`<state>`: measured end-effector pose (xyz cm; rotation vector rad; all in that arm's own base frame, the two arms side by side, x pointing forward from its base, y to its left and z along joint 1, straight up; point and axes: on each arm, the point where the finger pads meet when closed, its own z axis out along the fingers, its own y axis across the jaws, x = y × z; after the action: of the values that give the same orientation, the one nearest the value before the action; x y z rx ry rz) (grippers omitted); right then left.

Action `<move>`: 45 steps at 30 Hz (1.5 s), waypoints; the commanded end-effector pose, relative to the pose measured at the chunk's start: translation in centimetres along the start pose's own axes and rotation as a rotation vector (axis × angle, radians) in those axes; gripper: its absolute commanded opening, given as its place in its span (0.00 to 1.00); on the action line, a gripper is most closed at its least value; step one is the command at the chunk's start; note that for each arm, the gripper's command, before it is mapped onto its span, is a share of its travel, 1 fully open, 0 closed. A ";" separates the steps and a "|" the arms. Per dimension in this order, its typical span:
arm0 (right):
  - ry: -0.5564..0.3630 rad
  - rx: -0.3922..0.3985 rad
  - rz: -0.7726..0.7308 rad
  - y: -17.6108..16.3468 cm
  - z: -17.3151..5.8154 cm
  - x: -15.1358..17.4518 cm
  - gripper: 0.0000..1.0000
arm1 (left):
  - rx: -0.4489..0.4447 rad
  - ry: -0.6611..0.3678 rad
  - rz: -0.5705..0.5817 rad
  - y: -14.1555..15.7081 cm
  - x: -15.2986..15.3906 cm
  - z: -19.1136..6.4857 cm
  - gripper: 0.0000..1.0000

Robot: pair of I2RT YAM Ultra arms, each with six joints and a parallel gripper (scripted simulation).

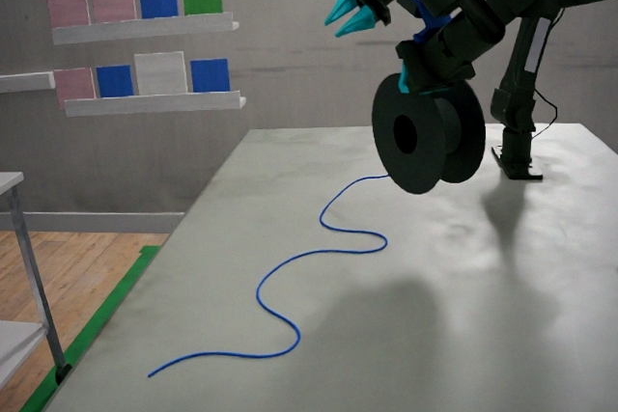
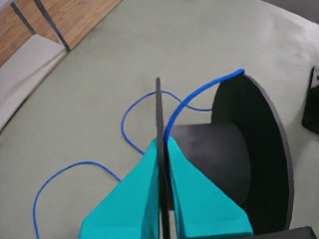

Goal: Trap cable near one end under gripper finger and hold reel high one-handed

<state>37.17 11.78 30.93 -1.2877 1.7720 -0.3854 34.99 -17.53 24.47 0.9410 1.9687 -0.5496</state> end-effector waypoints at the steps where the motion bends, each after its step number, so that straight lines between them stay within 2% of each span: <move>1: -0.071 0.127 0.173 -2.9 -1.3 -0.5 0.30 | -0.008 -0.052 0.030 0.3 -2.6 -1.2 0.00; 10: -0.136 0.270 0.452 -6.1 -2.6 1.4 0.30 | -0.014 -0.065 0.039 0.4 -3.2 -1.4 0.00; 12: -0.136 0.270 0.452 -6.1 -2.6 1.4 0.30 | -0.014 -0.065 0.039 0.4 -3.2 -1.4 0.00; 26: -0.278 0.444 0.793 -9.9 -5.3 3.9 0.30 | -0.016 -0.070 0.043 0.4 -3.4 -1.4 0.00; 45: -0.407 0.544 0.986 -12.0 -7.8 5.3 0.30 | -0.013 -0.071 0.037 -0.1 -3.7 -1.7 0.00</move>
<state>38.48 0.60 38.66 -0.0722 1.6510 -0.0496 35.07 -17.54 25.55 0.9405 1.9604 -0.5459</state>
